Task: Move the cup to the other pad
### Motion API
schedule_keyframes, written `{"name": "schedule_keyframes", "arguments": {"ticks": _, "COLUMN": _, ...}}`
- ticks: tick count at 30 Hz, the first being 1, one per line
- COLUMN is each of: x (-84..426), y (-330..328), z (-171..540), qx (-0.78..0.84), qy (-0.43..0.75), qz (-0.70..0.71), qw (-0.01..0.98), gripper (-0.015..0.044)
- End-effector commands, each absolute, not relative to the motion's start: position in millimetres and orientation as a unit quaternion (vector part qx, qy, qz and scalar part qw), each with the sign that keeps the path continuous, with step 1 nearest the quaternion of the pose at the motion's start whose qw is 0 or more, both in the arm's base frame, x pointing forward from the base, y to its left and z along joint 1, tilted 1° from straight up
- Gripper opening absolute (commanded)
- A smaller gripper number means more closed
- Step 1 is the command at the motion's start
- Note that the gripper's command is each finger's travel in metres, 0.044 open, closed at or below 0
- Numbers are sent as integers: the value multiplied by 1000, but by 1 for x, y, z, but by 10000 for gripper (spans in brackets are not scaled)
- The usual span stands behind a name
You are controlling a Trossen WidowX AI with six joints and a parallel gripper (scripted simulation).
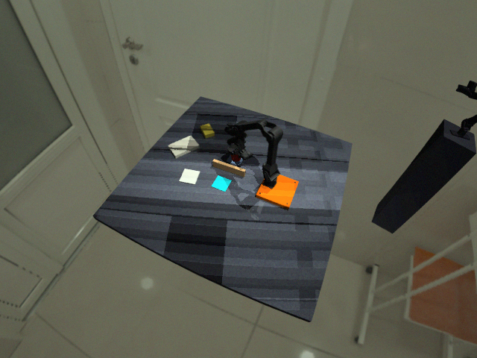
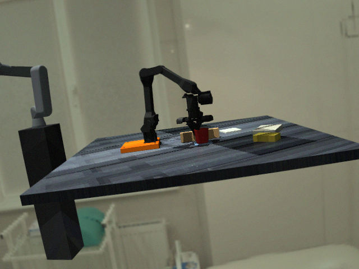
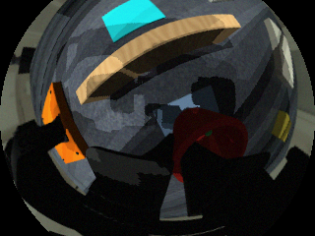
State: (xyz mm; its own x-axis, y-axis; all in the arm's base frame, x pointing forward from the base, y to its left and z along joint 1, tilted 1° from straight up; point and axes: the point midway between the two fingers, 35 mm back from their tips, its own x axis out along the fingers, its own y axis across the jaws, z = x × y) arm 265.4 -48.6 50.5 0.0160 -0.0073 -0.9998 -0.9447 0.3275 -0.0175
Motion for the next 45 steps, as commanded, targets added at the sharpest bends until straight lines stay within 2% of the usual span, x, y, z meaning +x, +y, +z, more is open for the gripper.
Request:
{"name": "schedule_keyframes", "arguments": {"ticks": 1, "x": 266, "y": -49, "z": 57, "qx": -416, "qy": 572, "qz": 405, "qw": 580, "gripper": 0}}
{"name": "schedule_keyframes", "arguments": {"ticks": 23, "x": 263, "y": -50, "z": 126, "qx": -414, "qy": 572, "qz": 407, "qw": 579, "gripper": 0}}
{"name": "schedule_keyframes", "arguments": {"ticks": 45, "x": 258, "y": -53, "z": 126, "qx": -413, "qy": 575, "qz": 407, "qw": 577, "gripper": 0}}
